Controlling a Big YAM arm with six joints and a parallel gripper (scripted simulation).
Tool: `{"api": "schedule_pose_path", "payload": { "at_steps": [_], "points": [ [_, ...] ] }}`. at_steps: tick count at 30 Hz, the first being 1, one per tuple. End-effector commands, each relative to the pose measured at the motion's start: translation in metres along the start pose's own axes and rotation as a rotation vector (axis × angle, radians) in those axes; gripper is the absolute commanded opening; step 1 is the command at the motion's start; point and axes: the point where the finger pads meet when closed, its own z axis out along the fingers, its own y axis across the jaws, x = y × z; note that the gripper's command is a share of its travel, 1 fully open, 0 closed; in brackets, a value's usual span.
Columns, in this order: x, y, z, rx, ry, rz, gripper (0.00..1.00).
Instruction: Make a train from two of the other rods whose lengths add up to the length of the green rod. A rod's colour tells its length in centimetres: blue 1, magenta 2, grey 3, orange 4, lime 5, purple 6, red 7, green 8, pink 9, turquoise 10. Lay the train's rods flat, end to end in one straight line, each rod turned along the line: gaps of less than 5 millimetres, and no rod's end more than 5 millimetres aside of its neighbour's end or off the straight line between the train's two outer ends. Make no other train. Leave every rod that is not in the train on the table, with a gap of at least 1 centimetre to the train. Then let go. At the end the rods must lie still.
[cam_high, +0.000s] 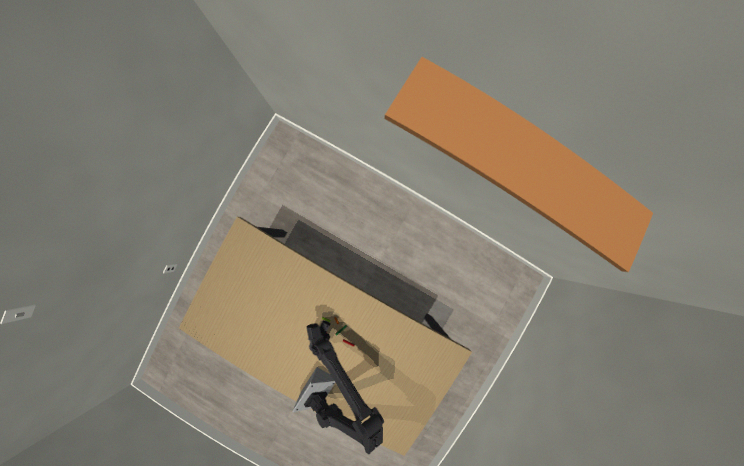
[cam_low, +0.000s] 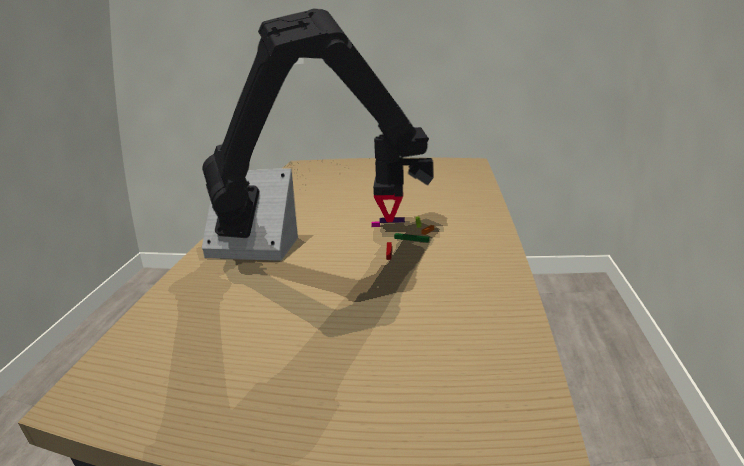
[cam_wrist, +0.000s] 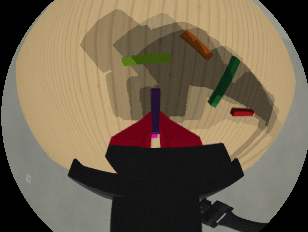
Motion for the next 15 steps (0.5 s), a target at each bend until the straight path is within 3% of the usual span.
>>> {"api": "schedule_pose_path", "payload": {
  "at_steps": [1, 15],
  "points": [
    [-0.0218, 0.0144, -0.0127, -0.021, -0.045, 0.019, 0.03],
    [-0.0226, 0.0142, -0.0139, -0.022, -0.046, 0.021, 0.03]
  ]
}}
